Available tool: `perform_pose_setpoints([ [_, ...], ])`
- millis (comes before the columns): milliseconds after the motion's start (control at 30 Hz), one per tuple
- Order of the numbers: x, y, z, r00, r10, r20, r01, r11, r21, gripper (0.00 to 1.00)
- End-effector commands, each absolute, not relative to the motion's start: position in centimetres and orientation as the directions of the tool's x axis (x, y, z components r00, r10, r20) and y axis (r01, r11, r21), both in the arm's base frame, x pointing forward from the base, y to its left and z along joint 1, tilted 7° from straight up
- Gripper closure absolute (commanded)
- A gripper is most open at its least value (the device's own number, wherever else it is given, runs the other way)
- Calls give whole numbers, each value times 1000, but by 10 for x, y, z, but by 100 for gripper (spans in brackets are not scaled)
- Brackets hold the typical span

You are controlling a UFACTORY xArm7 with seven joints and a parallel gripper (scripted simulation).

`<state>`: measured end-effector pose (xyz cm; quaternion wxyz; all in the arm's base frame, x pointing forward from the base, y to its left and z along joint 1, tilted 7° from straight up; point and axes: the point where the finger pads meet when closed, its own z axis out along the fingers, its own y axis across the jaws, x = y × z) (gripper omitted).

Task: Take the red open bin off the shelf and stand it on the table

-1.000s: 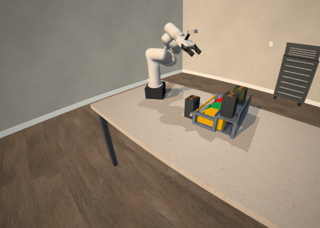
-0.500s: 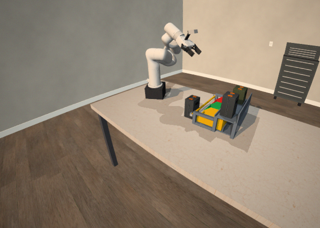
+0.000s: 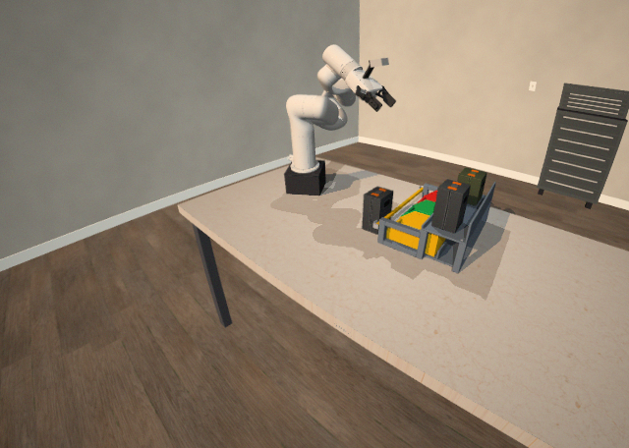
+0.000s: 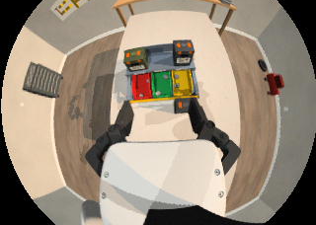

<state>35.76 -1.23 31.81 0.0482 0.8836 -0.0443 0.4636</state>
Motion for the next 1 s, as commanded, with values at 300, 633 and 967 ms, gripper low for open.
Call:
perform_pose_setpoints([
  [300,342,7,316,447,-6,895,-130,-990,59,0],
  [633,342,7,316,447,-6,895,-130,-990,59,0],
  [967,342,7,316,447,-6,895,-130,-990,59,0],
])
